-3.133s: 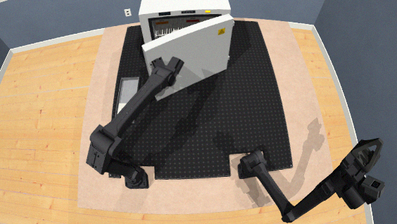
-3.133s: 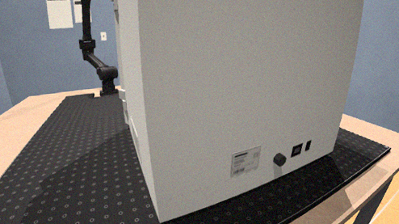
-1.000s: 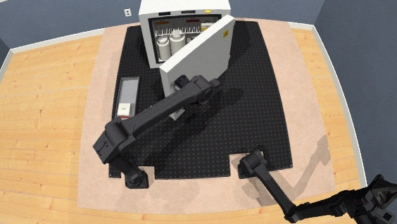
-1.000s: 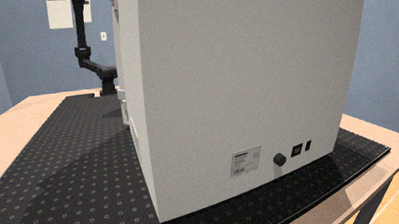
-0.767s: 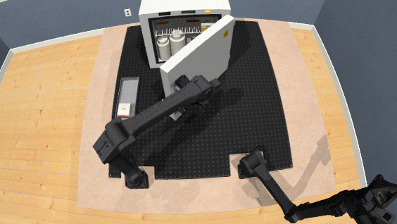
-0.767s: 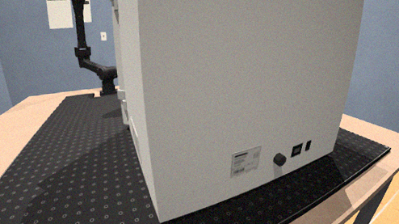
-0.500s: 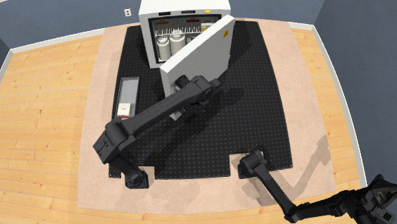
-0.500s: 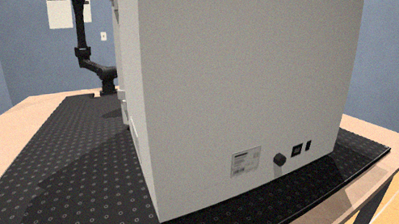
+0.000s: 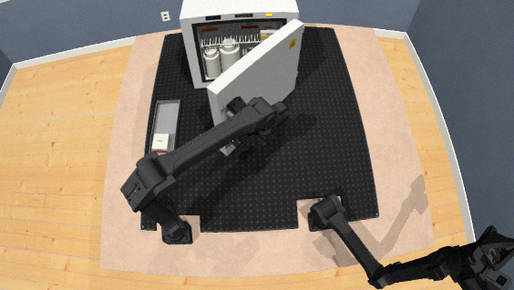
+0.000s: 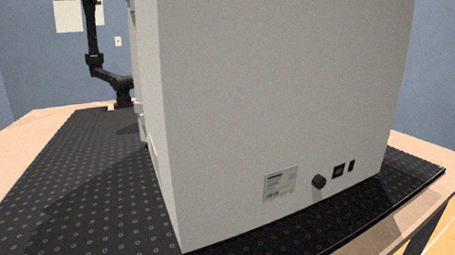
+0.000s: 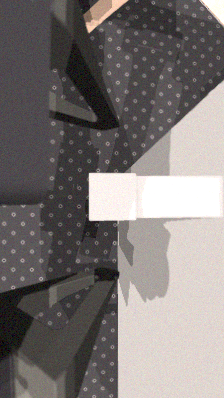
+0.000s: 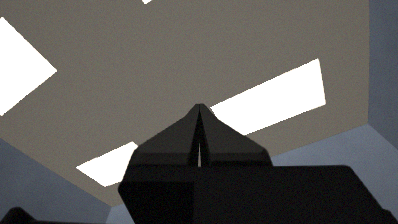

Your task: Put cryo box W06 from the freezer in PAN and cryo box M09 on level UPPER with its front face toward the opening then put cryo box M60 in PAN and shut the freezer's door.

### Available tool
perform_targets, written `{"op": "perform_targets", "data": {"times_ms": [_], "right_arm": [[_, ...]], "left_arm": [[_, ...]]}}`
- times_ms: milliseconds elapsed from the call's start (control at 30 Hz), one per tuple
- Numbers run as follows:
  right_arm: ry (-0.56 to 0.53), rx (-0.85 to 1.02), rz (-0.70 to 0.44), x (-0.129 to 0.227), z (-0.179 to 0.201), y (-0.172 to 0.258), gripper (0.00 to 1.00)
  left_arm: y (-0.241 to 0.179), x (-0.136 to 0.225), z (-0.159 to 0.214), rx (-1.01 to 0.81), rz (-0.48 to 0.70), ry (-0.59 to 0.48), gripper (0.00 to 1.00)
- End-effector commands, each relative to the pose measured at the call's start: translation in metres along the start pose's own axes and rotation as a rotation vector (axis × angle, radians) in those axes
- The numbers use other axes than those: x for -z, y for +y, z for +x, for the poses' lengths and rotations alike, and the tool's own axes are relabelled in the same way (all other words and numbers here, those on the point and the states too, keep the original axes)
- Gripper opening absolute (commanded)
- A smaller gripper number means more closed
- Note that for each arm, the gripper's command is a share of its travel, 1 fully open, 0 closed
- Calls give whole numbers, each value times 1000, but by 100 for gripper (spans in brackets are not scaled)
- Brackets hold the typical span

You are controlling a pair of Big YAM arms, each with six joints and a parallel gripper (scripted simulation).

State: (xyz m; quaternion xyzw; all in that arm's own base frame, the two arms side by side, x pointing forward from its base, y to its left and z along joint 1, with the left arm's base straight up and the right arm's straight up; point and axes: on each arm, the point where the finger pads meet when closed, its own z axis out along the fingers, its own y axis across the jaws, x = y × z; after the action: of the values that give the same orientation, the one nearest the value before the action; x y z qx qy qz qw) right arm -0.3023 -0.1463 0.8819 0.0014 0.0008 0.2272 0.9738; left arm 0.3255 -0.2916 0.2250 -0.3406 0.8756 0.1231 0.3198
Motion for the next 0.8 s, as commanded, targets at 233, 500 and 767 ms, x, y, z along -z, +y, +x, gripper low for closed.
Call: {"op": "perform_targets", "data": {"times_ms": [233,500,767], "right_arm": [[31,11,-3,-3,15,0,0],[31,11,-3,-3,15,0,0],[31,11,-3,-3,15,0,0]], "left_arm": [[-15,37,8,32,30,12,100],[-14,56,19,31,29,14,100],[-13,69,27,31,28,15,100]]}}
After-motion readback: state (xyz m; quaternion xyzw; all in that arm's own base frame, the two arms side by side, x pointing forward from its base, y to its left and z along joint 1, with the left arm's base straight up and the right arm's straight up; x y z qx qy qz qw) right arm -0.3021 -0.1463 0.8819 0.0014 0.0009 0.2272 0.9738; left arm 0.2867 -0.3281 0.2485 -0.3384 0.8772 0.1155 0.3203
